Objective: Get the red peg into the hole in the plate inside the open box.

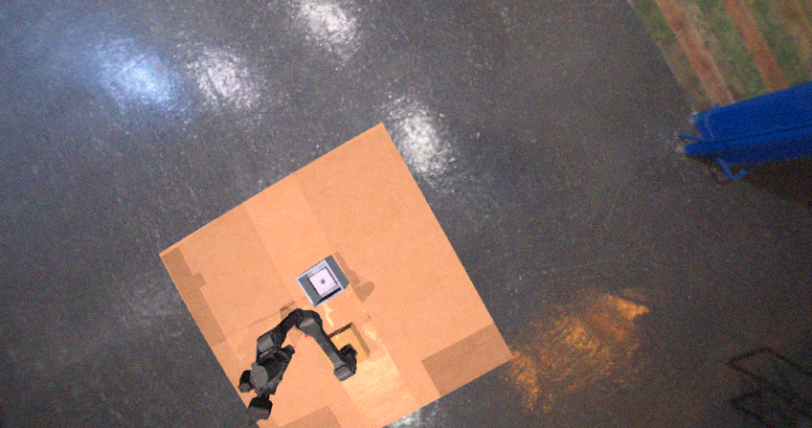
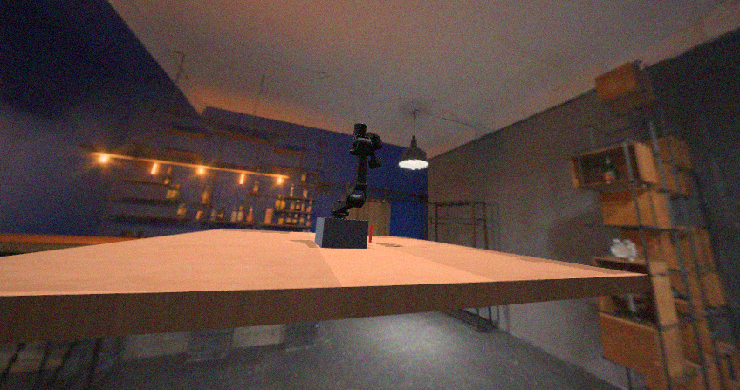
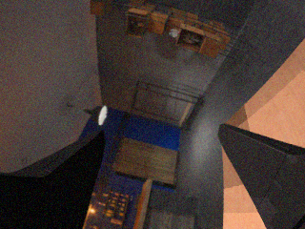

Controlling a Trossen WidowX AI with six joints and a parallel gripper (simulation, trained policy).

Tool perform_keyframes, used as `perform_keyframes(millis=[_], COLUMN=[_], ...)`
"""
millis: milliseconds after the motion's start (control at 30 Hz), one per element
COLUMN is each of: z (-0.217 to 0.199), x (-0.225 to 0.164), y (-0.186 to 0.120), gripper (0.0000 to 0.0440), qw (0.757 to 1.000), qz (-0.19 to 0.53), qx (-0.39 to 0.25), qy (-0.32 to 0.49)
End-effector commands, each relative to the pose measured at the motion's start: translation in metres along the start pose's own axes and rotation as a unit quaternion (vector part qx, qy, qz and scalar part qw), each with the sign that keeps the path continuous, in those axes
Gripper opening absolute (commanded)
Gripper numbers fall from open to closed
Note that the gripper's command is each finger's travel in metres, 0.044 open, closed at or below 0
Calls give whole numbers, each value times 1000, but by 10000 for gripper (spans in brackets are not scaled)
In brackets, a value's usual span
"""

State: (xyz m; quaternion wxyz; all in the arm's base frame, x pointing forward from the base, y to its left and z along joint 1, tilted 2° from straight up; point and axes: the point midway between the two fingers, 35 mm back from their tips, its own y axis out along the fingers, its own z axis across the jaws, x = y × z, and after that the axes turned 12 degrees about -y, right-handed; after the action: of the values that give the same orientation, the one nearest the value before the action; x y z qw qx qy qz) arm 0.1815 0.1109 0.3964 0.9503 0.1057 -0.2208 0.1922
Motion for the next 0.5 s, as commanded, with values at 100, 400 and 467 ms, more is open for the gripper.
perform_keyframes(millis=[100,400,467], z=[15,64,70], x=[-2,-44,-56], y=[-11,-17,-11], gripper=[440,440,440], qw=[1000,987,981], qz=[-24,-85,-90], qx=[-6,-90,-117], qy=[-13,-103,-123])
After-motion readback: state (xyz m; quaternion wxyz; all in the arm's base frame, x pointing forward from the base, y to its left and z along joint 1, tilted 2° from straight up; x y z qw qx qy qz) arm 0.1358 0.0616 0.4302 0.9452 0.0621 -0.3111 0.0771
